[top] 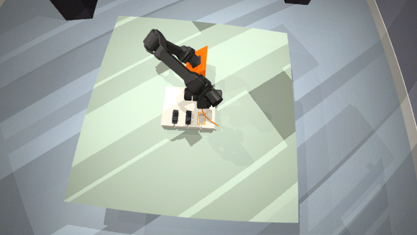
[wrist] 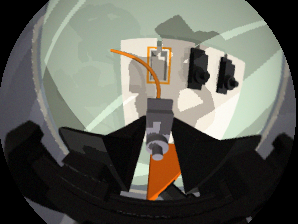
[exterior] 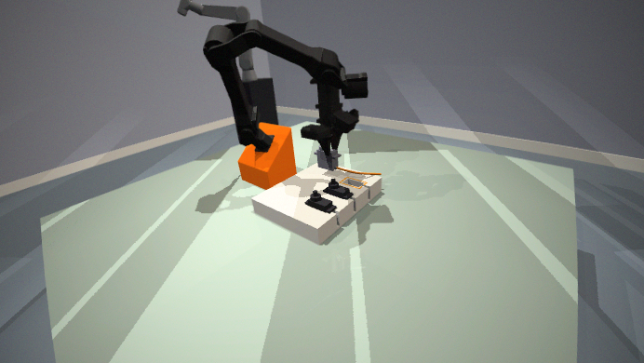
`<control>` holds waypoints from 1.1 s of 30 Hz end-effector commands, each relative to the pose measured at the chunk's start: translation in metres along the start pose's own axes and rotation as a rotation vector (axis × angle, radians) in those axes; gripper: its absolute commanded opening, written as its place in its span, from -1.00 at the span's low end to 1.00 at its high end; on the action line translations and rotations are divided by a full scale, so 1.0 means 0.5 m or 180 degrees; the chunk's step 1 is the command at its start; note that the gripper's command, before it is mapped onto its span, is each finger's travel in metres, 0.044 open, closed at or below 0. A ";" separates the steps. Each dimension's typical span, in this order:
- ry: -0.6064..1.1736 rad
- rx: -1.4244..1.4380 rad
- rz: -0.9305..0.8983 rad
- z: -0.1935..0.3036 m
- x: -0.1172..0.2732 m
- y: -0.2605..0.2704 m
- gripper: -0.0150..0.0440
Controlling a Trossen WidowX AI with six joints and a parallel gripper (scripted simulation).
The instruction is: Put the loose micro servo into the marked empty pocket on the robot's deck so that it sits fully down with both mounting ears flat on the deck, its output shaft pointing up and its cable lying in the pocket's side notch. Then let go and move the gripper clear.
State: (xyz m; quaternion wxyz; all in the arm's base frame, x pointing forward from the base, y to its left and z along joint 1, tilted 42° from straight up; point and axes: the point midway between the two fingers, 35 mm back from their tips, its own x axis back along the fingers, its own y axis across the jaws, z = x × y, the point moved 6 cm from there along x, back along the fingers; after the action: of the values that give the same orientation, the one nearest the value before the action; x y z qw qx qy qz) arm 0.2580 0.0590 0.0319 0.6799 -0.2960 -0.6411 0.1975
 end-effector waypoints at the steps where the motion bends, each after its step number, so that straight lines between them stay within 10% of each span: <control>1: -0.0025 -0.0007 -0.0002 -0.041 0.004 0.000 -0.49; 33: -0.0034 -0.0016 0.0001 -0.178 -0.020 -0.003 -0.49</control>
State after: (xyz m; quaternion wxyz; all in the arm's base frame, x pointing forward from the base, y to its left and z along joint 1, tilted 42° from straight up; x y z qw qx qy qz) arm 0.3449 0.0415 0.0291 0.6762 -0.2974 -0.6453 0.1947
